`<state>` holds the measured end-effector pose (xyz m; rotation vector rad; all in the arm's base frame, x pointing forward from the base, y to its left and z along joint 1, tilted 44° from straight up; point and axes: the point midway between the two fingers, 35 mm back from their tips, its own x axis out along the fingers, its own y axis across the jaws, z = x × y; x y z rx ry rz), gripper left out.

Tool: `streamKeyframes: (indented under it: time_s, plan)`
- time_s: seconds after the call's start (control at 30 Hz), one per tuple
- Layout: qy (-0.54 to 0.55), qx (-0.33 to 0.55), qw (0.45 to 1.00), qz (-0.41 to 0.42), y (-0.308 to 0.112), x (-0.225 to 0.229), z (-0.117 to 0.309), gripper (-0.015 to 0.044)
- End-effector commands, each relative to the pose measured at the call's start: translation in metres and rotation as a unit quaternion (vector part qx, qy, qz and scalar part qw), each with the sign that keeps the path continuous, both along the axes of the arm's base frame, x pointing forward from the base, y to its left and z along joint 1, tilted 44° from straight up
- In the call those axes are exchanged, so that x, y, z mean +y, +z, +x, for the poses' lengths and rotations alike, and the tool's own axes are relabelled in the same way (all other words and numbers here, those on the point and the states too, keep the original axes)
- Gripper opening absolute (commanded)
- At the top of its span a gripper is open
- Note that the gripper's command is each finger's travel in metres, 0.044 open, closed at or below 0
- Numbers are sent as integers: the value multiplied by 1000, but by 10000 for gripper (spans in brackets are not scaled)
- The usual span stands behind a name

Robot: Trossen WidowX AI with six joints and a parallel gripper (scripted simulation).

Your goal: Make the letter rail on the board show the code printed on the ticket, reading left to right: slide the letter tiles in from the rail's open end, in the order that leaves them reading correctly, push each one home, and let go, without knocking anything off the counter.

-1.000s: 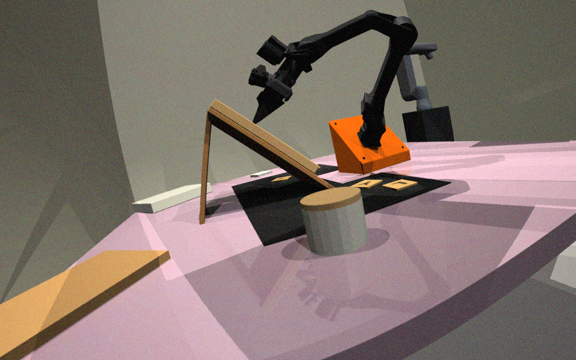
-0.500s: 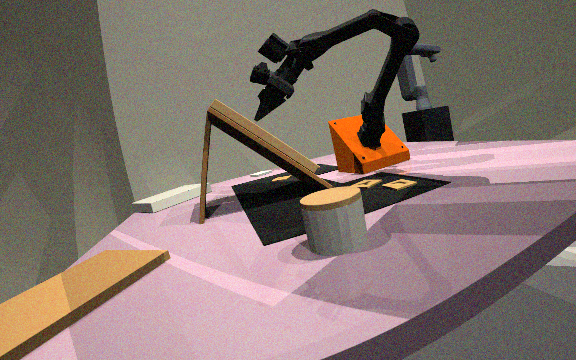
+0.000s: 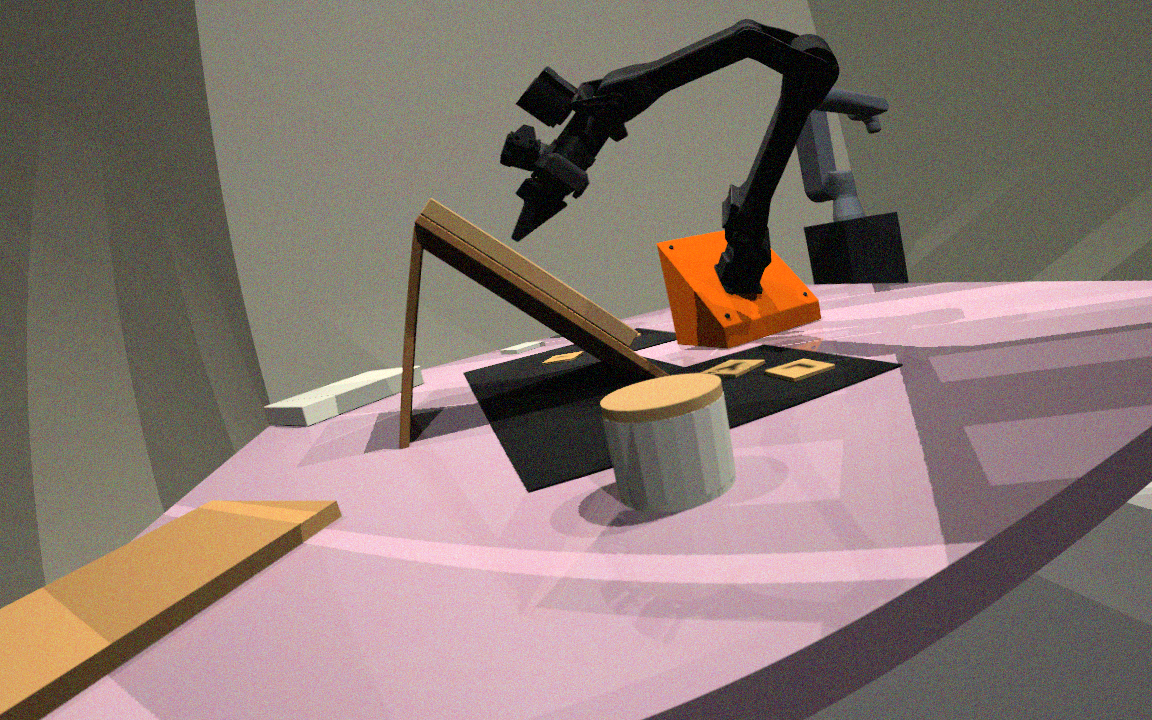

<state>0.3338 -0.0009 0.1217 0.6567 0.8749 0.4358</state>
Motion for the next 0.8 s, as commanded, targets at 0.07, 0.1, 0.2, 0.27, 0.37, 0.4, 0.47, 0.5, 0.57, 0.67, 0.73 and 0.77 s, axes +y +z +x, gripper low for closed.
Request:
streamKeyframes:
  time_s: [0.07, 0.1, 0.2, 0.27, 0.37, 0.4, 0.47, 0.5, 0.57, 0.67, 0.73, 0.77]
  plan:
    - [1, 3, 1000, -1, -1, 0, 1, 0]
    - [5, 9, 1000, -3, -1, -1, 3, 0]
    - [31, 48, 998, -17, -6, -6, 12, 0]
    - [52, 76, 995, -26, -9, -9, 18, 0]
    - [87, 116, 989, -35, -13, -12, 25, 0]
    - [99, 129, 986, -37, -15, -13, 26, 0]
    - [126, 154, 979, -40, -17, -15, 29, 0]
    - [140, 167, 975, -41, -18, -16, 29, 0]
    - [168, 191, 966, -41, -20, -17, 31, 0]
    - [214, 226, 950, -36, -22, -18, 31, 0]
    - [234, 240, 942, -33, -23, -19, 30, 0]
    - [237, 242, 941, -32, -23, -19, 30, 0]
